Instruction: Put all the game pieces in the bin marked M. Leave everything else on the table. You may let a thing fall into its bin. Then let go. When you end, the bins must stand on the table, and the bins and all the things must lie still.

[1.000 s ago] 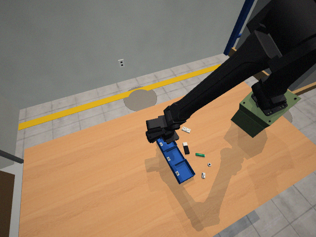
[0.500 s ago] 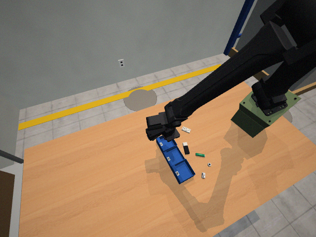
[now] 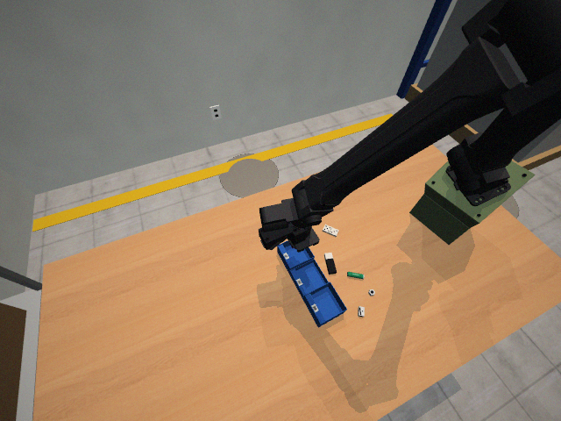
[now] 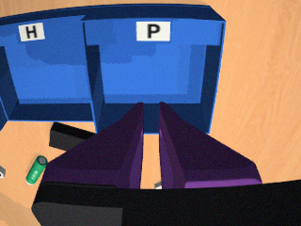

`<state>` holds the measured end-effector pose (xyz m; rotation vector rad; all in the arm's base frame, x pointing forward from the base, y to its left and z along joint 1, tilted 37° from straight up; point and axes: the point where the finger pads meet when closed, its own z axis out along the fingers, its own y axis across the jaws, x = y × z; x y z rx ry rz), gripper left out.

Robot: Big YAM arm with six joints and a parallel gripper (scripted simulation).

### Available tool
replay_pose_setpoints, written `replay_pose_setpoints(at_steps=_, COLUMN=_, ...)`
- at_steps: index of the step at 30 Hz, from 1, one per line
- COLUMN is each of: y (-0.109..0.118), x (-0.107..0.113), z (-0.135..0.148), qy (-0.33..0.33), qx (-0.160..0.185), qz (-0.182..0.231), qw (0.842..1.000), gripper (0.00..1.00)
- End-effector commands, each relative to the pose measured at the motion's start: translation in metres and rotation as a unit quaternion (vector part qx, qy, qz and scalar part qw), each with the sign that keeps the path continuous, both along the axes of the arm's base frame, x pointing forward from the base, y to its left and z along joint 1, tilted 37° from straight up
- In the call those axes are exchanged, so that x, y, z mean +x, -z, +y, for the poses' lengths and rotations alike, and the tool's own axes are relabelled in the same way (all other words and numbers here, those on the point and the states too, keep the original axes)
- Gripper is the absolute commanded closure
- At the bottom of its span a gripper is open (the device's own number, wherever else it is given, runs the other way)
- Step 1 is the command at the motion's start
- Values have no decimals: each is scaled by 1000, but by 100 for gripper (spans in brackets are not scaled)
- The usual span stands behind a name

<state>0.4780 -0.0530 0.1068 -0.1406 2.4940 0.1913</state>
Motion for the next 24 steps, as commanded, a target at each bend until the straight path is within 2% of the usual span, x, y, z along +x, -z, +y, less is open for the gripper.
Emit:
replay_pose_setpoints(at_steps=1, y=7, x=-1, z=-8, qy=2, qx=-2, qz=1, qw=1000, gripper=92)
replay_pose_setpoints(at_steps=19, y=8, x=-1, z=-9, qy=3, qx=-2, qz=1, qw=1000, gripper=92)
replay_pose_setpoints(at_steps=20, y=7, x=0, z=8, qy=0, qx=2, qz=1, qw=1000, gripper=92)
replay_pose_setpoints(at_steps=21, y=-8, x=0, z=13, qy=0, qx=-1, qz=-14, qw=1000, gripper=92)
replay_pose_setpoints(at_steps=24, y=-9, x=-2, z=18, qy=0, qx=0, qz=-10, qw=1000, gripper=92)
